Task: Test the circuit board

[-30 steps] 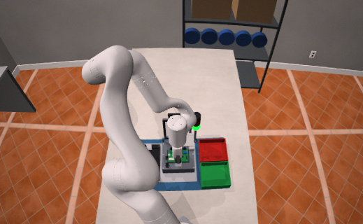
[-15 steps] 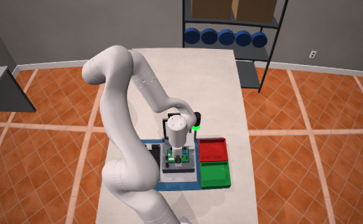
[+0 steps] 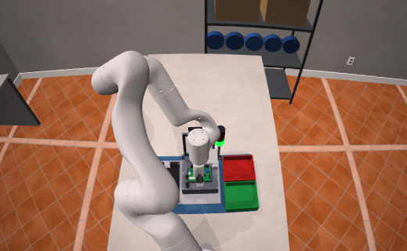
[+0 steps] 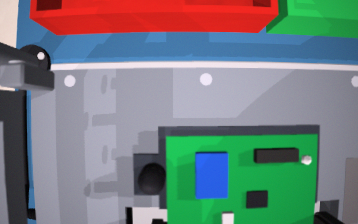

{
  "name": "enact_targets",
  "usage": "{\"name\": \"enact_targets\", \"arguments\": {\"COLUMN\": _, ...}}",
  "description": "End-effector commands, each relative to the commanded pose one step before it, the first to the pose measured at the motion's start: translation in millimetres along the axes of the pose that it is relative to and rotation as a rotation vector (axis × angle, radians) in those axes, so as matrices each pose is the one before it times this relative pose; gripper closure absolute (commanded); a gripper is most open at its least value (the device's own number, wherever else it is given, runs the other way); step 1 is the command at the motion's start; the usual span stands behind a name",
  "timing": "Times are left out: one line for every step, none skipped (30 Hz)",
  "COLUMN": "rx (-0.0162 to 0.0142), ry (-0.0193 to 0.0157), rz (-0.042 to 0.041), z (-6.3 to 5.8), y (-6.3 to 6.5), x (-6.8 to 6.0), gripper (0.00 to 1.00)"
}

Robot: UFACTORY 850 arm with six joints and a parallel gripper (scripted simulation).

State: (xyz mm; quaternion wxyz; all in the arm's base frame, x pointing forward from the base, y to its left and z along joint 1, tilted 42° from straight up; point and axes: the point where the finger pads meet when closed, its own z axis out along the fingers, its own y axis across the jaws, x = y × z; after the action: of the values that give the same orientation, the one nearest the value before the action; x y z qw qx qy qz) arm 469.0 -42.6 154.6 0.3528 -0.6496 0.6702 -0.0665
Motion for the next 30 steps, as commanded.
{"name": "enact_targets", "arguments": {"rx": 0.00089, "ry": 0.00043, "rz": -0.00015, "z": -0.88, "y": -0.41, "x": 0.18, "gripper": 0.21}}
{"name": "enact_targets", "arguments": {"rx": 0.00000, "ry": 0.00000, "rz": 0.00000, "z": -0.17, "y": 0.00, "x": 0.00, "gripper": 0.21}}
{"name": "enact_targets", "arguments": {"rx": 0.00000, "ry": 0.00000, "rz": 0.00000, "z": -0.34, "y": 0.00, "x": 0.00, "gripper": 0.21}}
{"name": "enact_targets", "arguments": {"rx": 0.00000, "ry": 0.00000, "rz": 0.00000, "z": -0.45, "y": 0.00, "x": 0.00, "gripper": 0.21}}
{"name": "enact_targets", "arguments": {"rx": 0.00000, "ry": 0.00000, "rz": 0.00000, "z": -0.45, "y": 0.00, "x": 0.00, "gripper": 0.21}}
{"name": "enact_targets", "arguments": {"rx": 0.00000, "ry": 0.00000, "rz": 0.00000, "z": -0.34, "y": 0.00, "x": 0.00, "gripper": 0.21}}
{"name": "enact_targets", "arguments": {"rx": 0.00000, "ry": 0.00000, "rz": 0.00000, "z": -0.17, "y": 0.00, "x": 0.00, "gripper": 0.21}}
{"name": "enact_targets", "arguments": {"rx": 0.00000, "ry": 0.00000, "rz": 0.00000, "z": -0.03, "y": 0.00, "x": 0.00, "gripper": 0.21}}
{"name": "enact_targets", "arguments": {"rx": 0.00000, "ry": 0.00000, "rz": 0.00000, "z": -0.03, "y": 0.00, "x": 0.00, "gripper": 0.21}}
{"name": "enact_targets", "arguments": {"rx": 0.00000, "ry": 0.00000, "rz": 0.00000, "z": -0.17, "y": 0.00, "x": 0.00, "gripper": 0.21}}
{"name": "enact_targets", "arguments": {"rx": 0.00000, "ry": 0.00000, "rz": 0.00000, "z": 0.00, "y": 0.00, "x": 0.00, "gripper": 0.21}}
{"name": "enact_targets", "arguments": {"rx": 0.00000, "ry": 0.00000, "rz": 0.00000, "z": 0.00, "y": 0.00, "x": 0.00, "gripper": 0.21}}
{"name": "enact_targets", "arguments": {"rx": 0.00000, "ry": 0.00000, "rz": 0.00000, "z": -0.34, "y": 0.00, "x": 0.00, "gripper": 0.21}}
{"name": "enact_targets", "arguments": {"rx": 0.00000, "ry": 0.00000, "rz": 0.00000, "z": -0.45, "y": 0.00, "x": 0.00, "gripper": 0.21}}
{"name": "enact_targets", "arguments": {"rx": 0.00000, "ry": 0.00000, "rz": 0.00000, "z": -0.45, "y": 0.00, "x": 0.00, "gripper": 0.21}}
{"name": "enact_targets", "arguments": {"rx": 0.00000, "ry": 0.00000, "rz": 0.00000, "z": -0.34, "y": 0.00, "x": 0.00, "gripper": 0.21}}
{"name": "enact_targets", "arguments": {"rx": 0.00000, "ry": 0.00000, "rz": 0.00000, "z": -0.17, "y": 0.00, "x": 0.00, "gripper": 0.21}}
{"name": "enact_targets", "arguments": {"rx": 0.00000, "ry": 0.00000, "rz": 0.00000, "z": -0.03, "y": 0.00, "x": 0.00, "gripper": 0.21}}
{"name": "enact_targets", "arguments": {"rx": 0.00000, "ry": 0.00000, "rz": 0.00000, "z": -0.03, "y": 0.00, "x": 0.00, "gripper": 0.21}}
{"name": "enact_targets", "arguments": {"rx": 0.00000, "ry": 0.00000, "rz": 0.00000, "z": -0.17, "y": 0.00, "x": 0.00, "gripper": 0.21}}
{"name": "enact_targets", "arguments": {"rx": 0.00000, "ry": 0.00000, "rz": 0.00000, "z": -0.34, "y": 0.00, "x": 0.00, "gripper": 0.21}}
{"name": "enact_targets", "arguments": {"rx": 0.00000, "ry": 0.00000, "rz": 0.00000, "z": -0.45, "y": 0.00, "x": 0.00, "gripper": 0.21}}
{"name": "enact_targets", "arguments": {"rx": 0.00000, "ry": 0.00000, "rz": 0.00000, "z": -0.45, "y": 0.00, "x": 0.00, "gripper": 0.21}}
{"name": "enact_targets", "arguments": {"rx": 0.00000, "ry": 0.00000, "rz": 0.00000, "z": -0.34, "y": 0.00, "x": 0.00, "gripper": 0.21}}
{"name": "enact_targets", "arguments": {"rx": 0.00000, "ry": 0.00000, "rz": 0.00000, "z": -0.17, "y": 0.00, "x": 0.00, "gripper": 0.21}}
{"name": "enact_targets", "arguments": {"rx": 0.00000, "ry": 0.00000, "rz": 0.00000, "z": -0.03, "y": 0.00, "x": 0.00, "gripper": 0.21}}
{"name": "enact_targets", "arguments": {"rx": 0.00000, "ry": 0.00000, "rz": 0.00000, "z": -0.03, "y": 0.00, "x": 0.00, "gripper": 0.21}}
{"name": "enact_targets", "arguments": {"rx": 0.00000, "ry": 0.00000, "rz": 0.00000, "z": 0.00, "y": 0.00, "x": 0.00, "gripper": 0.21}}
{"name": "enact_targets", "arguments": {"rx": 0.00000, "ry": 0.00000, "rz": 0.00000, "z": 0.00, "y": 0.00, "x": 0.00, "gripper": 0.21}}
{"name": "enact_targets", "arguments": {"rx": 0.00000, "ry": 0.00000, "rz": 0.00000, "z": -0.17, "y": 0.00, "x": 0.00, "gripper": 0.21}}
